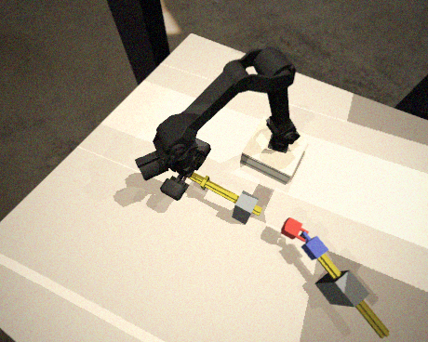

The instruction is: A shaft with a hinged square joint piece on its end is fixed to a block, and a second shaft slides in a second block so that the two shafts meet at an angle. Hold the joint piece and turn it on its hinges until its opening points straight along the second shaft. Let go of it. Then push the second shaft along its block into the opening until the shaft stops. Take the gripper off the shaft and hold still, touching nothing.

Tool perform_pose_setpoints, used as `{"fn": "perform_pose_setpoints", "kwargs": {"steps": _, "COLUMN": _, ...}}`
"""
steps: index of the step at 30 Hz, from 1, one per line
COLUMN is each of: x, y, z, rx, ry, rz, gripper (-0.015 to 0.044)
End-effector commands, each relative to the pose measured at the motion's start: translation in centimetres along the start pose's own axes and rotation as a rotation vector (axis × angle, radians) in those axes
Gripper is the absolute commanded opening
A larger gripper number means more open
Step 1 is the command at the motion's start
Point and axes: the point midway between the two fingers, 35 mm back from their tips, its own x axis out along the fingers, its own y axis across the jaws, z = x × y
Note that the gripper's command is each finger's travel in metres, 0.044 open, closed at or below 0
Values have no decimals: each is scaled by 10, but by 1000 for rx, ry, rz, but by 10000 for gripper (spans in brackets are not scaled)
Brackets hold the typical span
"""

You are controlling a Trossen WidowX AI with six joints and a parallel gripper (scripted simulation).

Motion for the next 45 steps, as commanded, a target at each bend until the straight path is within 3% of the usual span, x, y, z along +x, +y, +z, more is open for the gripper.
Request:
{"fn": "perform_pose_setpoints", "kwargs": {"steps": 1, "x": 1, "y": 0, "z": 1, "rx": 4, "ry": -5, "rz": -3, "gripper": 178}}
{"fn": "perform_pose_setpoints", "kwargs": {"steps": 4, "x": 1, "y": 0, "z": 1, "rx": 4, "ry": -5, "rz": -3, "gripper": 102}}
{"fn": "perform_pose_setpoints", "kwargs": {"steps": 18, "x": 1, "y": 0, "z": 1, "rx": 4, "ry": -5, "rz": -3, "gripper": 102}}
{"fn": "perform_pose_setpoints", "kwargs": {"steps": 21, "x": 1, "y": 0, "z": 1, "rx": 4, "ry": -5, "rz": -3, "gripper": 67}}
{"fn": "perform_pose_setpoints", "kwargs": {"steps": 45, "x": 2, "y": 0, "z": 6, "rx": 4, "ry": -6, "rz": 77, "gripper": 67}}
